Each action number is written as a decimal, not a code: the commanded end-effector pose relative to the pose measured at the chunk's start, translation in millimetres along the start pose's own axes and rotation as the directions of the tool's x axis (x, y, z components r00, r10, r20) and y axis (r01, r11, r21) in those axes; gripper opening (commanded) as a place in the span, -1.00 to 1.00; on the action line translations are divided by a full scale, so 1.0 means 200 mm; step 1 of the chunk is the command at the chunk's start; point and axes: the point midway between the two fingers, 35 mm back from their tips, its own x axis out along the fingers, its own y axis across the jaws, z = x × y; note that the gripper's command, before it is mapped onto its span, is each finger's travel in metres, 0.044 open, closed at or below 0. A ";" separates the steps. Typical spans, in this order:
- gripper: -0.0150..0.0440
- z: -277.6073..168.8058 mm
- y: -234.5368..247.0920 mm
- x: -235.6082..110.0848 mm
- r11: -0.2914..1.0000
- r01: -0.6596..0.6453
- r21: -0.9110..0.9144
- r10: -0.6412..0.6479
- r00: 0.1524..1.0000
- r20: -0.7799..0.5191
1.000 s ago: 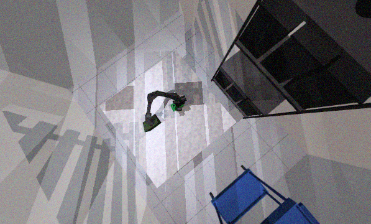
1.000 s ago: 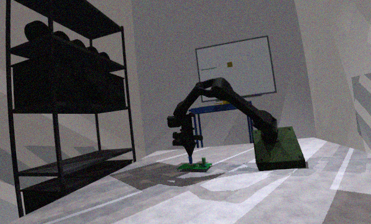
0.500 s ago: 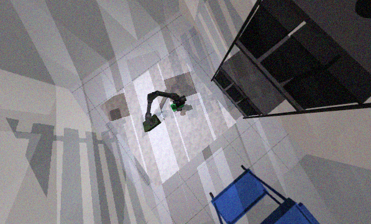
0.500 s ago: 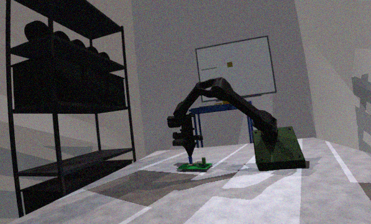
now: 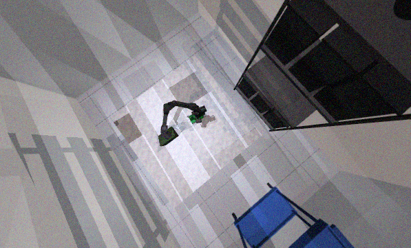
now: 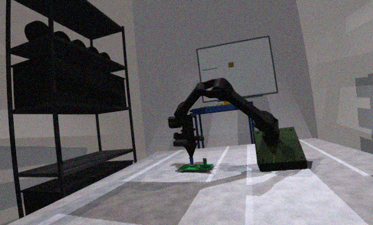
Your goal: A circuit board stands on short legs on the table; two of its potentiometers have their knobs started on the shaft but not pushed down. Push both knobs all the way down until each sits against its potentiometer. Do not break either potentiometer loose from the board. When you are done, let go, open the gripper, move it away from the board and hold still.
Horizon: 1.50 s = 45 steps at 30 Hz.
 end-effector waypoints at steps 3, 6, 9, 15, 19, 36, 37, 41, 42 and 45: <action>-0.49 0.00 0.01 -0.02 1.000 0.000 -0.008 0.000 1.000 -0.004; -0.49 0.00 0.01 -0.05 1.000 0.000 -0.008 0.000 1.000 -0.004; -0.49 0.00 0.01 -0.07 1.000 0.000 -0.008 0.000 1.000 -0.004; -0.05 0.00 0.00 -0.06 1.000 -0.002 -0.002 0.002 1.000 -0.006; 0.31 -0.01 0.00 -0.06 1.000 -0.002 -0.002 0.002 1.000 -0.006; 1.00 -0.74 -0.31 -0.19 1.000 0.005 0.000 -0.005 1.000 -0.011; 1.00 -0.74 -0.31 -0.19 1.000 0.005 0.000 -0.005 1.000 -0.011; 1.00 -0.74 -0.31 -0.19 1.000 0.005 0.000 -0.005 1.000 -0.011; 1.00 -0.74 -0.31 -0.19 1.000 0.005 0.000 -0.005 1.000 -0.011; 1.00 -0.74 -0.31 -0.19 1.000 0.005 0.000 -0.005 1.000 -0.011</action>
